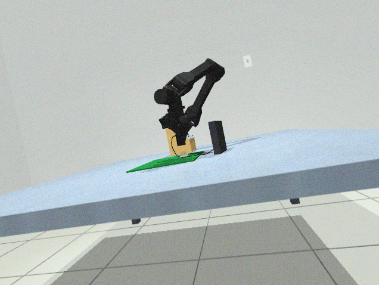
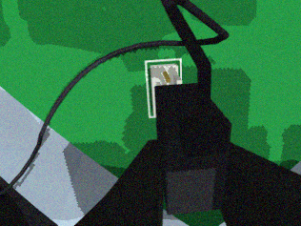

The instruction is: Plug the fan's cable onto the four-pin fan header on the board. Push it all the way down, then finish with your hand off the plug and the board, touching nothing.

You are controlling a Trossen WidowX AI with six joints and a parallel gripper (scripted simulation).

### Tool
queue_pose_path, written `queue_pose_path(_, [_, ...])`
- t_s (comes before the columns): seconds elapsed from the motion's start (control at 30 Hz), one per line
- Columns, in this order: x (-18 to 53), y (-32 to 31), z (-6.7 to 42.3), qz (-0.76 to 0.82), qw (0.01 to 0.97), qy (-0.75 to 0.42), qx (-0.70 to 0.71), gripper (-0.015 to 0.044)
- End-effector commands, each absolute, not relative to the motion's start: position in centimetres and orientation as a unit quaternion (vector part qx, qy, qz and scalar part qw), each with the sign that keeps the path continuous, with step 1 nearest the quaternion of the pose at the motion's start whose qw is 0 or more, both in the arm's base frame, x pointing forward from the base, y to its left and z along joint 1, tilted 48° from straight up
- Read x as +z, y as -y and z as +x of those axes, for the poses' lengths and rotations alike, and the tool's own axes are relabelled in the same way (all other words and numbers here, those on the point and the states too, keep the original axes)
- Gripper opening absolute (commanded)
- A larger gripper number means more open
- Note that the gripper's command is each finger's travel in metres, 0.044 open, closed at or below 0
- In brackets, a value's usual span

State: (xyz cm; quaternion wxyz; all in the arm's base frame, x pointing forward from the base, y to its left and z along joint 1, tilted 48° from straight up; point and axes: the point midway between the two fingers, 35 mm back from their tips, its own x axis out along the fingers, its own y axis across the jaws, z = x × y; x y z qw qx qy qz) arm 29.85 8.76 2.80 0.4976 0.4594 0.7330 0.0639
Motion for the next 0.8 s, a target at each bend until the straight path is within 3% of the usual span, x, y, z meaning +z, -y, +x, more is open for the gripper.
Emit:
queue_pose_path(0.0, [3.0,-8.8,29.8,0.462,0.497,-0.732,0.065,0.0])
queue_pose_path(0.77, [1.5,-10.4,29.6,0.462,0.497,-0.732,0.065,0.0])
